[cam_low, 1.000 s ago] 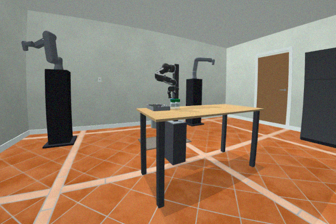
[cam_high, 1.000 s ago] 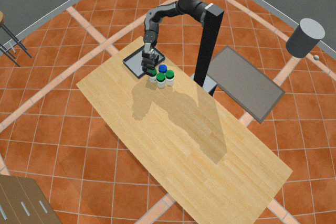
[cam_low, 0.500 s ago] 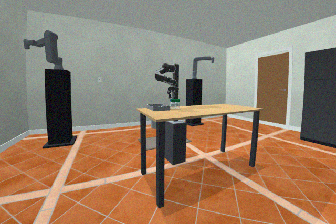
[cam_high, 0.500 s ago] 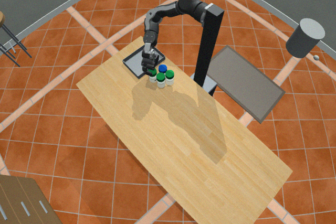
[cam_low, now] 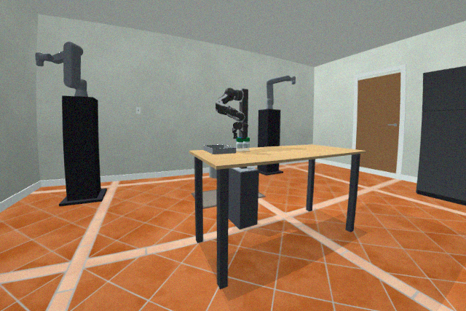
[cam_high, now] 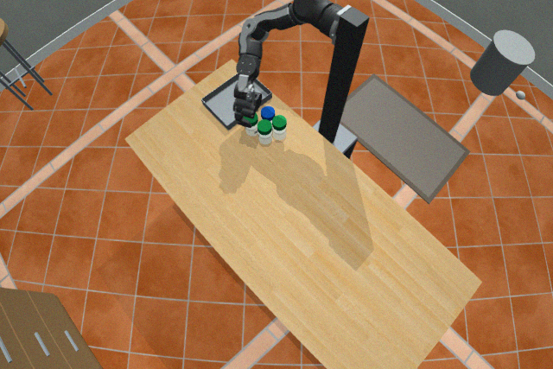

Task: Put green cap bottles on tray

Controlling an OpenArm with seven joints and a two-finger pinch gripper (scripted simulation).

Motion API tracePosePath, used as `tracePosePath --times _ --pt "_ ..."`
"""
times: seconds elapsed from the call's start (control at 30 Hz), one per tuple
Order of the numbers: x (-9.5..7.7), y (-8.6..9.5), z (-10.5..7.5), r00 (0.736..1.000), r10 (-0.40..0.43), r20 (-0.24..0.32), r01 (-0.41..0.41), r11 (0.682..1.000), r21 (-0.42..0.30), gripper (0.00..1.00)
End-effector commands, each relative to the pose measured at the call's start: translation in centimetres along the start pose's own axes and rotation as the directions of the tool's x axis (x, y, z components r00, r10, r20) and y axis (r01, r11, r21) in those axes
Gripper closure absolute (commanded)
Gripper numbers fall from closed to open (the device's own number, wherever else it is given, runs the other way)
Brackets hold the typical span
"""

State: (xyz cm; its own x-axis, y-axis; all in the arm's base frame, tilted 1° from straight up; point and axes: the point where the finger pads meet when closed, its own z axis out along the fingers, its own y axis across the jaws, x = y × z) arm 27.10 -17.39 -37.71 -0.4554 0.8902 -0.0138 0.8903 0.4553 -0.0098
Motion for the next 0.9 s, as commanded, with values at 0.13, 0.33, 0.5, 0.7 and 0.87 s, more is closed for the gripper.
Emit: tracePosePath --times 0.13,0.33,0.5,0.7,0.87 --pt "0.06 0.07 0.67 1.000 -0.010 0.000 0.010 1.000 -0.007 0.58" --pt "-0.01 0.12 0.68 1.000 -0.007 0.001 0.007 1.000 -0.007 0.58" --pt "0.07 0.05 1.08 1.000 -0.011 0.000 0.011 1.000 -0.007 0.58" --pt "0.12 0.01 1.33 1.000 -0.013 -0.001 0.013 1.000 -0.006 0.58" --pt "-0.02 0.14 1.11 1.000 -0.008 0.001 0.008 1.000 -0.009 1.00"
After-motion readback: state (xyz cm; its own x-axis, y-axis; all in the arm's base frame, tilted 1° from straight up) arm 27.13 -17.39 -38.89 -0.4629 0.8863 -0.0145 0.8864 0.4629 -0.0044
